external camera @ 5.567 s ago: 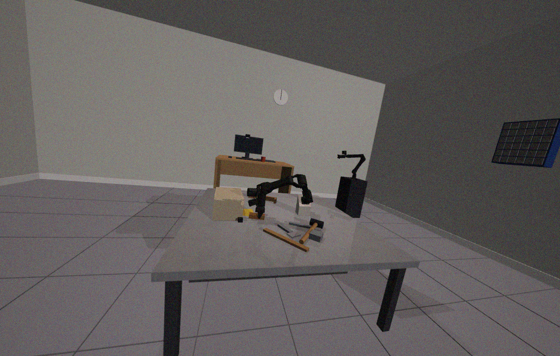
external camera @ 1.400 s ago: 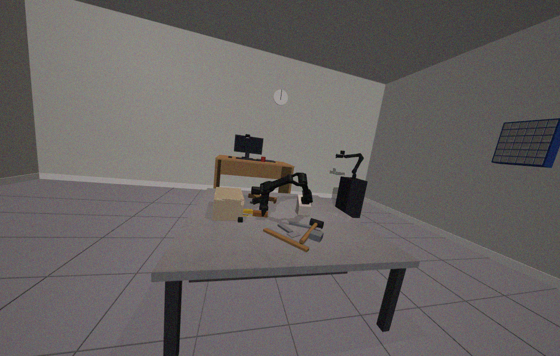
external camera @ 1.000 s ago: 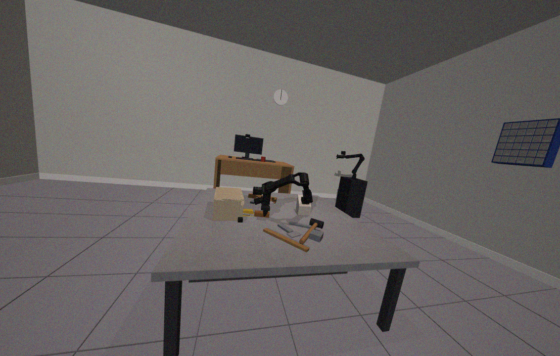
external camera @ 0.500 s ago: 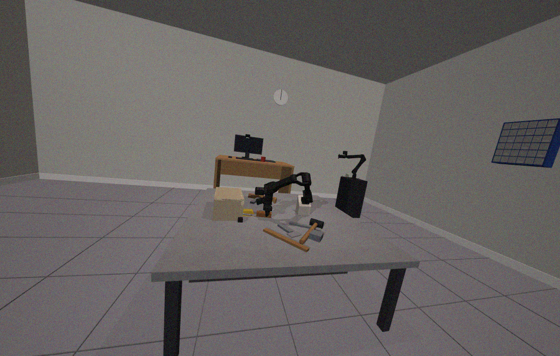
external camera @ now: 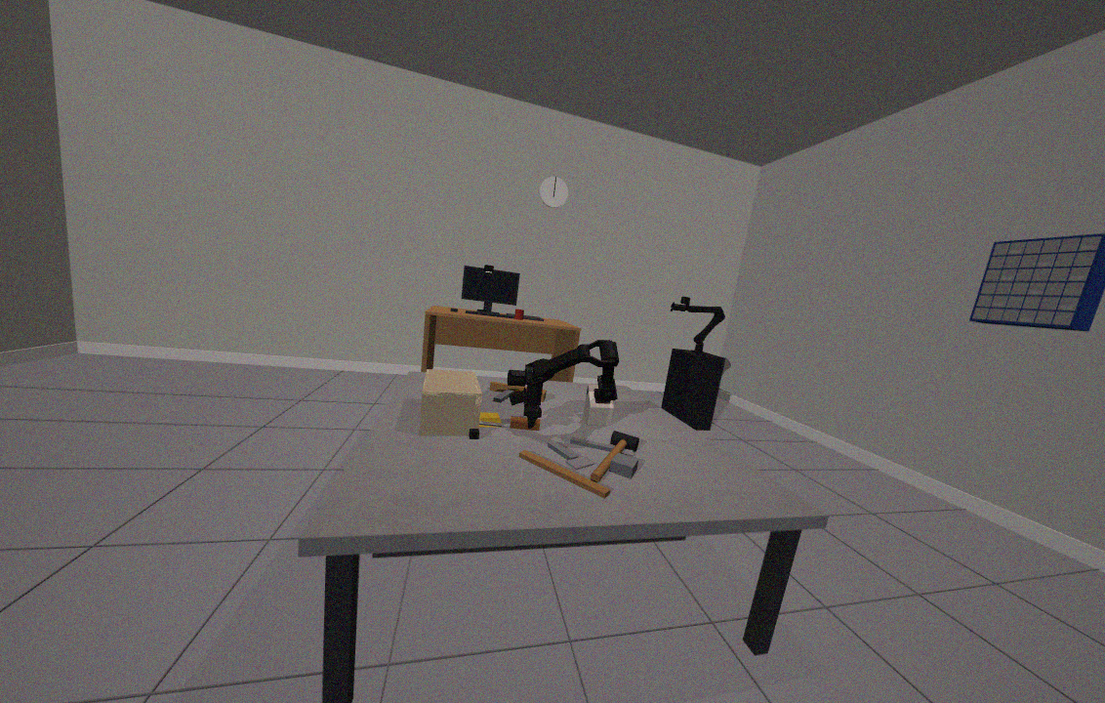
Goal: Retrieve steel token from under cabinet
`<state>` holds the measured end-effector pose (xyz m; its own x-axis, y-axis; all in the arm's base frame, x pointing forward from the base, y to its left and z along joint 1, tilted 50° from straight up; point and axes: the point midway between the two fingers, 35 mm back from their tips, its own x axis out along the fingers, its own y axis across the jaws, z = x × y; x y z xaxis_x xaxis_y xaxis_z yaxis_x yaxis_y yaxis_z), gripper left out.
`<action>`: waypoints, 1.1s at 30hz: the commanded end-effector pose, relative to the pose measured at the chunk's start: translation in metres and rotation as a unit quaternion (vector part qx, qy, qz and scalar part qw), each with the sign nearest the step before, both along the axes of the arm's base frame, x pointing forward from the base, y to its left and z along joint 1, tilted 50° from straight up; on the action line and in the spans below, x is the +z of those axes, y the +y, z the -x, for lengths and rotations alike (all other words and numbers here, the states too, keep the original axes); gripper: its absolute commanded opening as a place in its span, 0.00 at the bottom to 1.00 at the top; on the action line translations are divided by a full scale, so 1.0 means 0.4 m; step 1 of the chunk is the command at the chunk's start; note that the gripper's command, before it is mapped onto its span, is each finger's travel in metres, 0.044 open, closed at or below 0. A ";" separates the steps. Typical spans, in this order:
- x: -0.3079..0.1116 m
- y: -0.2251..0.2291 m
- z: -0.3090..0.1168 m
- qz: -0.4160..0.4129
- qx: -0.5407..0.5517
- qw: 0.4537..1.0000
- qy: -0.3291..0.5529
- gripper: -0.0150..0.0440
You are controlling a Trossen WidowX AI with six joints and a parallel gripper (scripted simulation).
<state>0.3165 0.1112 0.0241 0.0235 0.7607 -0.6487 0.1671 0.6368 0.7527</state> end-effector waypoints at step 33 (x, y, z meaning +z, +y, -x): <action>0.015 0.019 0.111 0.000 0.000 1.000 0.006 0.25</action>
<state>0.2800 0.1173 0.0299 0.0221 0.7610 -0.6484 0.1685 0.6364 0.7527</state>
